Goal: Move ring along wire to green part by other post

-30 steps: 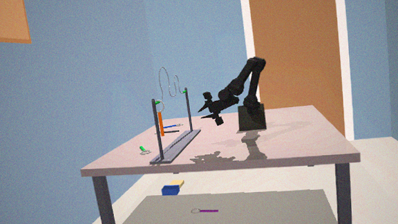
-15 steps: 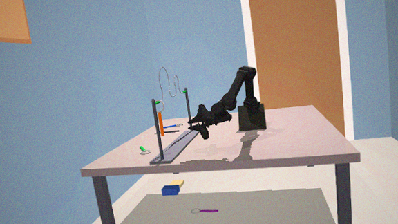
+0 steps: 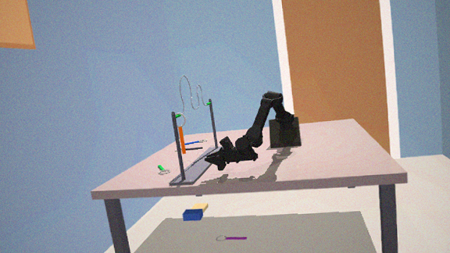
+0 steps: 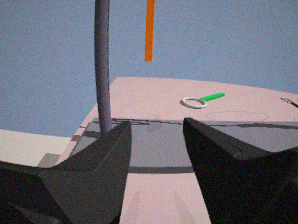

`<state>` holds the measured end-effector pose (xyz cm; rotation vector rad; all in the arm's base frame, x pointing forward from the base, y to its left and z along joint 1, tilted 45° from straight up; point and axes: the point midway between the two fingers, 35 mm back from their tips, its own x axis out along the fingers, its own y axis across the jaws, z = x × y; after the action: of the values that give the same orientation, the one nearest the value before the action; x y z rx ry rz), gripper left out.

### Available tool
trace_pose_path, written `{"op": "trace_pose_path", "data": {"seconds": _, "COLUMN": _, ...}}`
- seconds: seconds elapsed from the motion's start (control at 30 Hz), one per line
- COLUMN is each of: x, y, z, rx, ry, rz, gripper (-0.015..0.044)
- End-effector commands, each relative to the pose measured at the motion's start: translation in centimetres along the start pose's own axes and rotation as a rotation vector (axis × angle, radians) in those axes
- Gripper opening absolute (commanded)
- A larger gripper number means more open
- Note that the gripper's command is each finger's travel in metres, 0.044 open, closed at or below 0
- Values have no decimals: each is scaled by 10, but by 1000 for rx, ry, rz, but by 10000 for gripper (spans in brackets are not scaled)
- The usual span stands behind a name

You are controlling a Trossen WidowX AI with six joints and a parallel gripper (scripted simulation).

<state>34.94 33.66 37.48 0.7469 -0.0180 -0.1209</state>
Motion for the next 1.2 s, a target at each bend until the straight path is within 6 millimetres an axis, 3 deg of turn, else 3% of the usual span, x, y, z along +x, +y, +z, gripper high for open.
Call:
{"op": "trace_pose_path", "data": {"seconds": 0.0, "x": 1, "y": 6, "z": 1, "rx": 83, "ry": -24, "rz": -5, "gripper": 160}}
{"op": "trace_pose_path", "data": {"seconds": 0.33, "x": -2, "y": 3, "z": 1, "rx": 83, "ry": -23, "rz": -5, "gripper": 160}}
{"op": "trace_pose_path", "data": {"seconds": 0.6, "x": 43, "y": 0, "z": 50, "rx": 81, "ry": -27, "rz": -1, "gripper": 160}}
{"op": "trace_pose_path", "data": {"seconds": 1.17, "x": 59, "y": 2, "z": 52, "rx": 80, "ry": -28, "rz": -1, "gripper": 160}}
